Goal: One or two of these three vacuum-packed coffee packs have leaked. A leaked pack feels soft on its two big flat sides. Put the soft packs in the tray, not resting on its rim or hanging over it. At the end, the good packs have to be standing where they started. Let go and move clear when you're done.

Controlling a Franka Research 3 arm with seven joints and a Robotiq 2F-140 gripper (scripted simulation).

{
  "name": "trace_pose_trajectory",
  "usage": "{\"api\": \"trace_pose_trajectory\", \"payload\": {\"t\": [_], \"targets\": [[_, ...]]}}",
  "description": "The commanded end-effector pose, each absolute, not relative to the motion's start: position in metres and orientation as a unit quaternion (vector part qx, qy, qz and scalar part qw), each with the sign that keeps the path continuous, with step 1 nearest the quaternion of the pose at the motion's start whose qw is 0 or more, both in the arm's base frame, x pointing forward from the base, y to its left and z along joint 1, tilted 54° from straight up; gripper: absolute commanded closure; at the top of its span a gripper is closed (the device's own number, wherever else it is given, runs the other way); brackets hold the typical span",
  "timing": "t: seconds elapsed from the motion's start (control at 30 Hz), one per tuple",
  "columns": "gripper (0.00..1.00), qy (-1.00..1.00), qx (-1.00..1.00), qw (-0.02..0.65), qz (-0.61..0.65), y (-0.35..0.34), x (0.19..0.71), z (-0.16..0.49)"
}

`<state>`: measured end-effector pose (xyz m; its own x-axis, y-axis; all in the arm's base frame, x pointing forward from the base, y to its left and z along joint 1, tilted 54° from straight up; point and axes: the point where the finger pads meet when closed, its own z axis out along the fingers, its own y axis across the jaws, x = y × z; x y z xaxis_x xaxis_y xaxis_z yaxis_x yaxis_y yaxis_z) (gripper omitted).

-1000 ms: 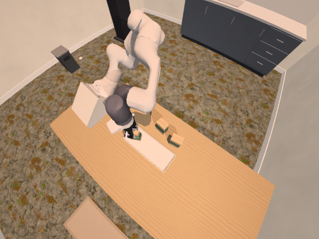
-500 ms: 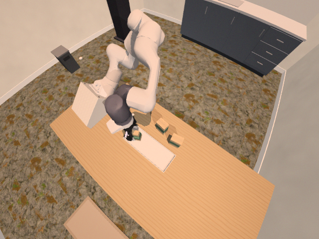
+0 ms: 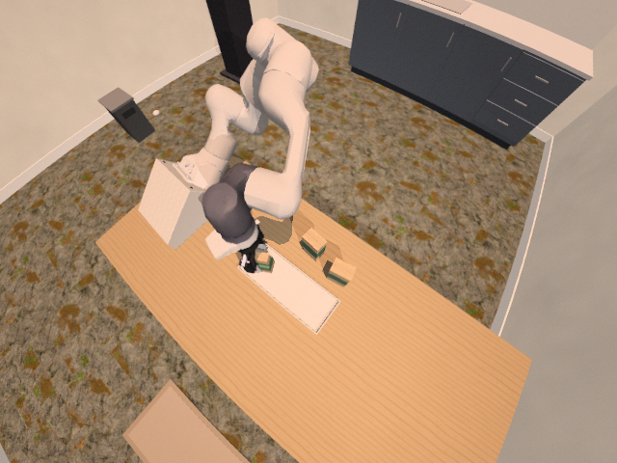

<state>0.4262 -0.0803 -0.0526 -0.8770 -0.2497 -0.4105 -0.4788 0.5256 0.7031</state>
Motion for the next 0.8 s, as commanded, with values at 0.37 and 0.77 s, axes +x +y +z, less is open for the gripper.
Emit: {"api": "trace_pose_trajectory", "payload": {"t": [0.37,0.77], "targets": [[0.45,0.864,-0.212,0.134,0.437,-0.081,0.427,-0.053],[0.45,0.864,-0.212,0.134,0.437,-0.116,0.425,-0.028]]}}
